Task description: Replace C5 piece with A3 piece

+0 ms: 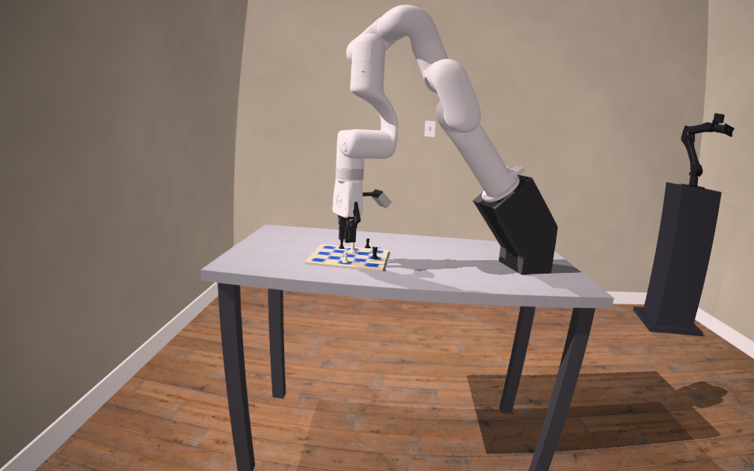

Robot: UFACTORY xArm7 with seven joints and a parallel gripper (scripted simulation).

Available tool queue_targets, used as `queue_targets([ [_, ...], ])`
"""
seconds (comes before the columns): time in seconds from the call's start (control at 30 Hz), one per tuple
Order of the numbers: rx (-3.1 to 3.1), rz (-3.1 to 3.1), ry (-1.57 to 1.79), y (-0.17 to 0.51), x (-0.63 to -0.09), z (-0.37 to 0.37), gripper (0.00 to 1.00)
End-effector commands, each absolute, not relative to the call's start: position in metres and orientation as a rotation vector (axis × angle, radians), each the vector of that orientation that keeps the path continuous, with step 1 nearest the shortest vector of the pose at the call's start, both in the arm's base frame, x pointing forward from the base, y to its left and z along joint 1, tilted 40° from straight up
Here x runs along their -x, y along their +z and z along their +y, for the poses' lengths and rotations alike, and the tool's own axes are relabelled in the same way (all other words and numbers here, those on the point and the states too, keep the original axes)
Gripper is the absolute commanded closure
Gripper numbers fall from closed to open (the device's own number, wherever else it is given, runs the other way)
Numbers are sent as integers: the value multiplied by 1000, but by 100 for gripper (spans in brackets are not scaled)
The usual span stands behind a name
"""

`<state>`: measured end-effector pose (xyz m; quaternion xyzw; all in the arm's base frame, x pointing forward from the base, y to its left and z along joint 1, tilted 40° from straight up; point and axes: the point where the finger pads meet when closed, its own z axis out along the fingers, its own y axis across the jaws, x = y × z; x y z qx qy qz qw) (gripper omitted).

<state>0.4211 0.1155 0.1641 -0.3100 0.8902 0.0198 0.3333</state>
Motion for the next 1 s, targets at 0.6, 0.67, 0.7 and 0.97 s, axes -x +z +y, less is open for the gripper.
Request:
queue_targets([
  [0.6, 805, 2310, 54, 147, -435, 121, 66],
  [0.67, 805, 2310, 54, 147, -436, 121, 66],
  [0.7, 805, 2310, 54, 147, -436, 121, 66],
  [0.97, 805, 2310, 54, 146, -436, 121, 66],
])
